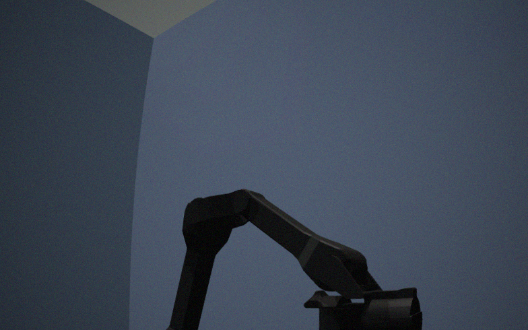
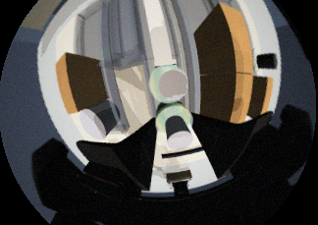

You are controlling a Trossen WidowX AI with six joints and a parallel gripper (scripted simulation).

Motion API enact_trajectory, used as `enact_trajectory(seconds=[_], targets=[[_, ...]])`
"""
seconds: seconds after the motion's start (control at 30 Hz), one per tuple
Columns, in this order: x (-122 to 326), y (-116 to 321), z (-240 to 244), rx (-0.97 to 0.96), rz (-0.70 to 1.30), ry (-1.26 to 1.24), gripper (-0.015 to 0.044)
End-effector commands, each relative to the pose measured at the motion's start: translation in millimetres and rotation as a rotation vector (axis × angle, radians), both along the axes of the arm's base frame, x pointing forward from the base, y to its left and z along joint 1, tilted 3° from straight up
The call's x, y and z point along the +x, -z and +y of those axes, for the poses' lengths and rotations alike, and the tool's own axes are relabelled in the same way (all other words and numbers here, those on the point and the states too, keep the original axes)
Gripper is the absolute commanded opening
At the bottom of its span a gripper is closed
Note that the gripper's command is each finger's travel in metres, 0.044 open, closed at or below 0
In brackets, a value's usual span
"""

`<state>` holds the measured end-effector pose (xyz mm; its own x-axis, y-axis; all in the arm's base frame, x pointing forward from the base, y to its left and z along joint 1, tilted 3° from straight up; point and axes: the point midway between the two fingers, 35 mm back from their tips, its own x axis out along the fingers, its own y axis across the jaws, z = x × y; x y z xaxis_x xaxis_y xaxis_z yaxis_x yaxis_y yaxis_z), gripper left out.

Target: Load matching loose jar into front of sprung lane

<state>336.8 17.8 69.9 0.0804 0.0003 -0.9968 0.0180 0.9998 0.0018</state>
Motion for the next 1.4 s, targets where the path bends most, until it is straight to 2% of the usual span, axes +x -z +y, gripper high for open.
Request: enact_trajectory(seconds=[0.0,1.37], targets=[[3.1,1.1,0.6,0.003,-0.013,-0.005,0.0],[0.7,10.5,0.7,0.003,-0.012,-0.005,0.0]])
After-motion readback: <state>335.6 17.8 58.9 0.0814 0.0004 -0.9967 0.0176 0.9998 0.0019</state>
